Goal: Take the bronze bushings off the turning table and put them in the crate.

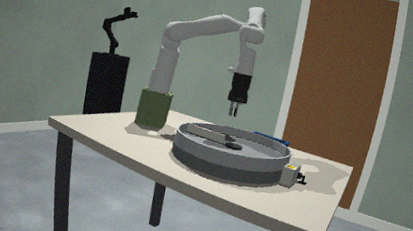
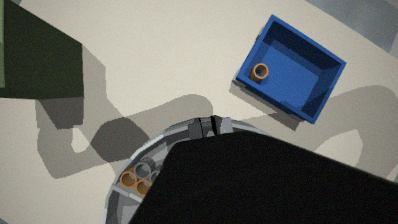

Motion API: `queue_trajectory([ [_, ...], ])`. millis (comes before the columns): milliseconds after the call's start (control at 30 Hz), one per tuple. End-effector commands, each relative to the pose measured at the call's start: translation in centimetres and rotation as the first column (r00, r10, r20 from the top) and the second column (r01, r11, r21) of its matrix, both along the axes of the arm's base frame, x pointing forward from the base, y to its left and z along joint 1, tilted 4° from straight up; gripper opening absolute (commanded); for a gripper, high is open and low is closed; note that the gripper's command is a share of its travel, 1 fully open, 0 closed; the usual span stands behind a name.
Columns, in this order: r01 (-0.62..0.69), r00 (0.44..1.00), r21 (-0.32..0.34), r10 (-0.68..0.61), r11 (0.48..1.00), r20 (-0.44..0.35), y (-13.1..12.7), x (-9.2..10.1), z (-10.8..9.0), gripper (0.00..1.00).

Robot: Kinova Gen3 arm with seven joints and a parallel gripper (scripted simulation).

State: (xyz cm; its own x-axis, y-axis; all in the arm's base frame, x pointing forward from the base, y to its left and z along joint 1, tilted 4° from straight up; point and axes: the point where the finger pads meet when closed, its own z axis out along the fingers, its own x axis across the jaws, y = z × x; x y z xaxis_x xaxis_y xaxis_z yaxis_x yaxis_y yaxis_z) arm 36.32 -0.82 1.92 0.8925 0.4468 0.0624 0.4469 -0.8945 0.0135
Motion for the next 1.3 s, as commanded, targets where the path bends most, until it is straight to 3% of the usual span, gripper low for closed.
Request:
queue_trajectory([
  [0,-0.069,0.998,0.003,0.069,0.998,0.009,-0.8,-0.3,0.2,0.4],
  [300,-0.069,0.998,0.003,0.069,0.998,0.009,-0.8,-0.3,0.2,0.4],
  [467,-0.308,0.951,-0.015,0.308,0.951,0.011,-4.1,-2.7,-0.2,0.4],
  [867,-0.308,0.951,-0.015,0.308,0.951,0.011,-4.1,-2.7,-0.2,0.4],
  [1033,-0.528,0.849,-0.032,0.529,0.848,0.009,-7.4,-5.2,-0.7,0.4],
  [1267,-0.528,0.849,-0.032,0.529,0.848,0.009,-7.4,-5.2,-0.7,0.4],
])
